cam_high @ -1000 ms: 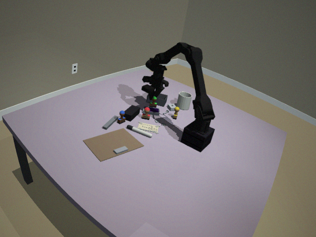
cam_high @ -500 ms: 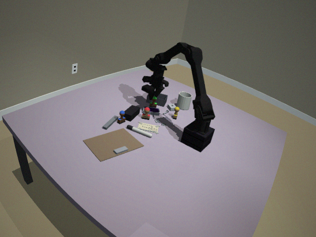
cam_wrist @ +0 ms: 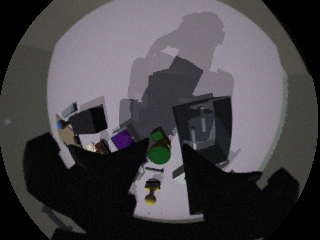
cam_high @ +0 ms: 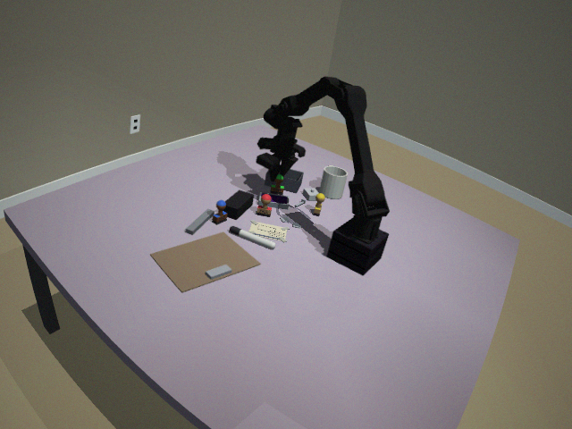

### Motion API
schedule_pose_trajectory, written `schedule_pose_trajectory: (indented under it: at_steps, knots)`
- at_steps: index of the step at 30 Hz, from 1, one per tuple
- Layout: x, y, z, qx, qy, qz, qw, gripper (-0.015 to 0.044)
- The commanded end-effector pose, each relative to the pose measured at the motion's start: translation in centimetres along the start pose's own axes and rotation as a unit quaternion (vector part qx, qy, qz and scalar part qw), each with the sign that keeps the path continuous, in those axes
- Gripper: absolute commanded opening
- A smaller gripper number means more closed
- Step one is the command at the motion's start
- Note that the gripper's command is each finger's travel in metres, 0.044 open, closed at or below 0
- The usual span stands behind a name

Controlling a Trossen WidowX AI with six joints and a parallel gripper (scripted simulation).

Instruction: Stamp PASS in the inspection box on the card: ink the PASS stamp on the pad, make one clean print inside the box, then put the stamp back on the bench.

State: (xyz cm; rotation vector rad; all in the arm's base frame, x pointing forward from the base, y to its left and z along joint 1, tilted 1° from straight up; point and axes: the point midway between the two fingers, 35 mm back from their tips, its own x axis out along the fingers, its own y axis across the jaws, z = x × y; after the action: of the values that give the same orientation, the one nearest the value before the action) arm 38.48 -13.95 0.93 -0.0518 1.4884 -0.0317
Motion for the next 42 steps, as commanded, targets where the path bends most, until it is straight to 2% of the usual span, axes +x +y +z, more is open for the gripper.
schedule_pose_trajectory:
  at_steps: [1, 12, 13, 30, 34, 42]
  knots:
    - [1.8, 0.5, -0.8, 0.001, 0.020, 0.011, 1.000, 0.0225]
    - [1.8, 0.5, -0.8, 0.001, 0.020, 0.011, 1.000, 0.0225]
    - [0.0, 0.0, 0.0, 0.000, 0.000, 0.000, 1.000, 0.0218]
    - [0.0, 0.0, 0.0, 0.000, 0.000, 0.000, 1.000, 0.0104]
    - [-0.1, 0.0, 0.0, 0.000, 0.000, -0.001, 1.000, 0.0000]
    - [-0.5, 0.0, 0.0, 0.000, -0.001, -0.006, 1.000, 0.0000]
